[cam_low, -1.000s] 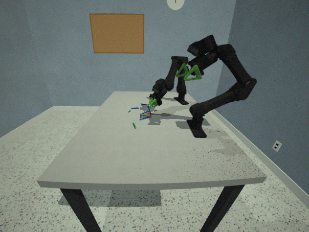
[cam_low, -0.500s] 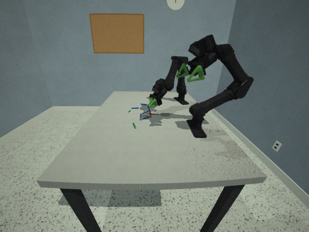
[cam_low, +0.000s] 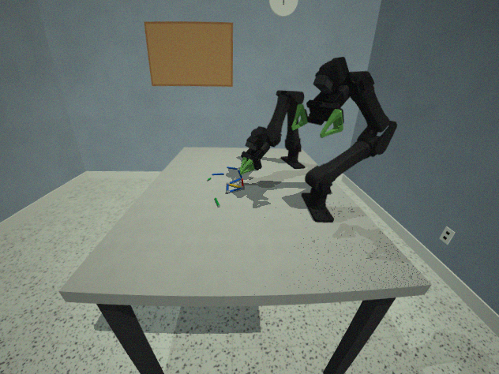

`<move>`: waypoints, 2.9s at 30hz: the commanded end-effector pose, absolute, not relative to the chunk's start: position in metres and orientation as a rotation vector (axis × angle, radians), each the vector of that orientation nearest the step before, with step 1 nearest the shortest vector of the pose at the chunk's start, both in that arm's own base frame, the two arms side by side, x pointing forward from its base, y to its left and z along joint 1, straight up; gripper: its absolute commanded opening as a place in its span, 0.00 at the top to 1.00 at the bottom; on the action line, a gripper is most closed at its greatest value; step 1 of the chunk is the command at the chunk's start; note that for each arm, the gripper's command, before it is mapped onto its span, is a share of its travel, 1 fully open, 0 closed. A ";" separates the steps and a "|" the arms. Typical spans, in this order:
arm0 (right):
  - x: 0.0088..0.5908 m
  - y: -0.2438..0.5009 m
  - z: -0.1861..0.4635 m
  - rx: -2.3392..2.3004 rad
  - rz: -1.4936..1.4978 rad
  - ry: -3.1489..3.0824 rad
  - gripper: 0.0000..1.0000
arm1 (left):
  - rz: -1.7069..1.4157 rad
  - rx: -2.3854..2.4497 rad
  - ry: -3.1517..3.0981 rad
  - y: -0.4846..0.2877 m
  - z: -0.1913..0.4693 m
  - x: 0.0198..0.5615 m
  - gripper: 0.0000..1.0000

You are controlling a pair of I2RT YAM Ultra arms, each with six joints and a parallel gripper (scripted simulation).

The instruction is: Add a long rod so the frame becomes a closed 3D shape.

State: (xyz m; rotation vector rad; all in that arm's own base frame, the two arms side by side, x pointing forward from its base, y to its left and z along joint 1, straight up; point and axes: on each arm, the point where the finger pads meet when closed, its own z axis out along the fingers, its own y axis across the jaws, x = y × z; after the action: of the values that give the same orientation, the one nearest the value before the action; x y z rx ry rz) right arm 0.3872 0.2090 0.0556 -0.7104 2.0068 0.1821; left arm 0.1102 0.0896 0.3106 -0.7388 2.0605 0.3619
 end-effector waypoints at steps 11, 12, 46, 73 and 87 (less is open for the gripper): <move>0.388 0.206 0.055 -0.703 0.180 2.004 1.00 | 0.772 -1.513 1.716 0.146 0.310 0.022 0.00; 0.388 0.206 0.055 -0.703 0.180 2.004 1.00 | 0.800 -1.564 1.682 0.147 0.310 0.014 0.00; 0.388 0.206 0.055 -0.703 0.180 2.004 1.00 | 1.095 -2.142 1.249 0.140 0.305 -0.069 0.00; 0.388 0.206 0.055 -0.703 0.180 2.004 1.00 | 0.373 -0.580 2.544 0.167 0.227 0.218 0.00; 0.388 0.206 0.055 -0.703 0.180 2.004 1.00 | 0.005 0.387 2.574 0.064 0.176 0.322 0.00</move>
State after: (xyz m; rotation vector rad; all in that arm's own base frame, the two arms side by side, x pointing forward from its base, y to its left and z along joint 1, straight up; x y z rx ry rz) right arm 0.3872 0.2090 0.0556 -0.7104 2.0068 0.1821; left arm 0.2968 0.0804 0.1728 0.1887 2.6717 0.0707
